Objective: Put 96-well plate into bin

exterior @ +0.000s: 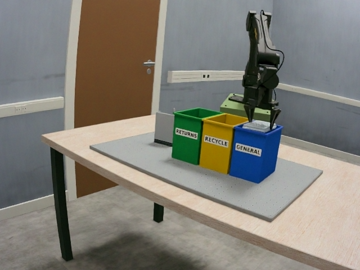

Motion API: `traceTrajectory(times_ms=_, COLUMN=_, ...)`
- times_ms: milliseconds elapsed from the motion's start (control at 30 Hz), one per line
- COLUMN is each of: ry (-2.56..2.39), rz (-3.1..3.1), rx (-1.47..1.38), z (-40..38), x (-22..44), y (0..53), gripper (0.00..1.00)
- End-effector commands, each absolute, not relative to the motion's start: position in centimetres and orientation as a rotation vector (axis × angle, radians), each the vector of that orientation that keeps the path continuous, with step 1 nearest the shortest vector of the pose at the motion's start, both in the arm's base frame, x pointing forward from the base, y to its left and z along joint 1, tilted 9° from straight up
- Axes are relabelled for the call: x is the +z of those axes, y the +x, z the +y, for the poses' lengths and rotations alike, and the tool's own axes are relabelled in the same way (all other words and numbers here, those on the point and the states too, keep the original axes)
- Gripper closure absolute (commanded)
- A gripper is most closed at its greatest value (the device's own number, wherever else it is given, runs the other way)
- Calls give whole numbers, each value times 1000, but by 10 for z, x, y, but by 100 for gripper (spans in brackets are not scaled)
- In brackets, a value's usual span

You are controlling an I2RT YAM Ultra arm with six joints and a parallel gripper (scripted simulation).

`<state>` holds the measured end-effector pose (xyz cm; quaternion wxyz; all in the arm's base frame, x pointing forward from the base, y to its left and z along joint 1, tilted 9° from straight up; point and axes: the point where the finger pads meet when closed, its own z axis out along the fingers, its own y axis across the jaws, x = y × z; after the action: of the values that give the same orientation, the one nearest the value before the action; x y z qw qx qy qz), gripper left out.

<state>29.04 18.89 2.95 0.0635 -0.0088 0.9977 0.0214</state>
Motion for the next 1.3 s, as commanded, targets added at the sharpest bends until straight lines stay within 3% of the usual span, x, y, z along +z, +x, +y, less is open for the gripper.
traceTrajectory(times_ms=0, ry=-38, rz=3005, rx=45, z=187, x=22, y=292, gripper=100)
traceTrajectory(times_ms=1267, ry=-25, rz=2960, rx=86, z=191, x=18, y=305, gripper=100)
